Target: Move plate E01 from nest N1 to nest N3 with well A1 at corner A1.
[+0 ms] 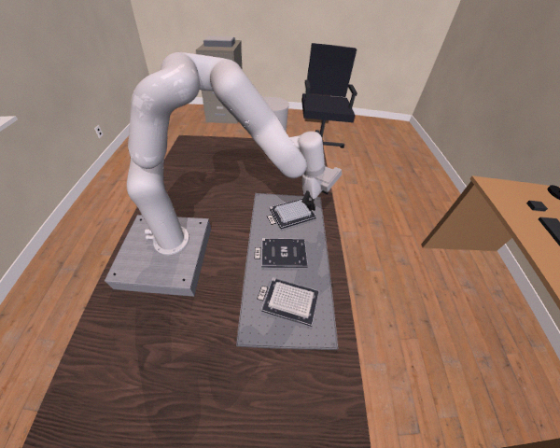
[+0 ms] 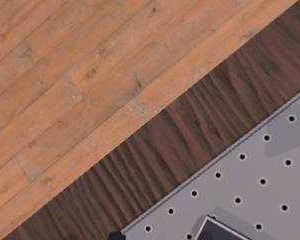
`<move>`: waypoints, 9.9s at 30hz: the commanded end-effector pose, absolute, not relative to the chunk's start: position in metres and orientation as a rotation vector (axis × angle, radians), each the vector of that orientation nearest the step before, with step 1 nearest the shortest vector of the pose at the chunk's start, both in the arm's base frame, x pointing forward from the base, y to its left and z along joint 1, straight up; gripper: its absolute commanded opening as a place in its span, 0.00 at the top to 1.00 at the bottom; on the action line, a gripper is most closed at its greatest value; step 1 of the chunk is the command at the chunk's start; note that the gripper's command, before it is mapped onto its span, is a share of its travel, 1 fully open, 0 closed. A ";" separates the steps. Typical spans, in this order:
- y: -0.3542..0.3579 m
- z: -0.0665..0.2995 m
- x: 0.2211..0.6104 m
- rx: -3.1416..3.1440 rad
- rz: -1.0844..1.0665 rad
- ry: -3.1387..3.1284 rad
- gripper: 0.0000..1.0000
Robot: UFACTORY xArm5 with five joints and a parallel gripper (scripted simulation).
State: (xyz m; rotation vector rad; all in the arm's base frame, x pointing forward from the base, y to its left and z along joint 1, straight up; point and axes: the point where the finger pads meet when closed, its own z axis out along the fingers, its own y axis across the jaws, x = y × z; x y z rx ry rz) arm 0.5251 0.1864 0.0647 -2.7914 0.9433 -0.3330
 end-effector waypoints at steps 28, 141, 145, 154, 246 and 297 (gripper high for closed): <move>0.152 0.101 0.521 -2.886 -0.314 0.804 0.00; -0.157 0.097 0.313 -3.121 0.003 0.405 0.00; -0.170 0.086 0.304 -3.121 0.003 0.405 0.00; -0.175 0.082 0.301 -3.122 0.003 0.405 0.00; 0.059 0.081 0.329 -3.069 0.005 -0.685 0.00; 0.131 0.081 0.337 -3.069 0.005 -0.685 0.00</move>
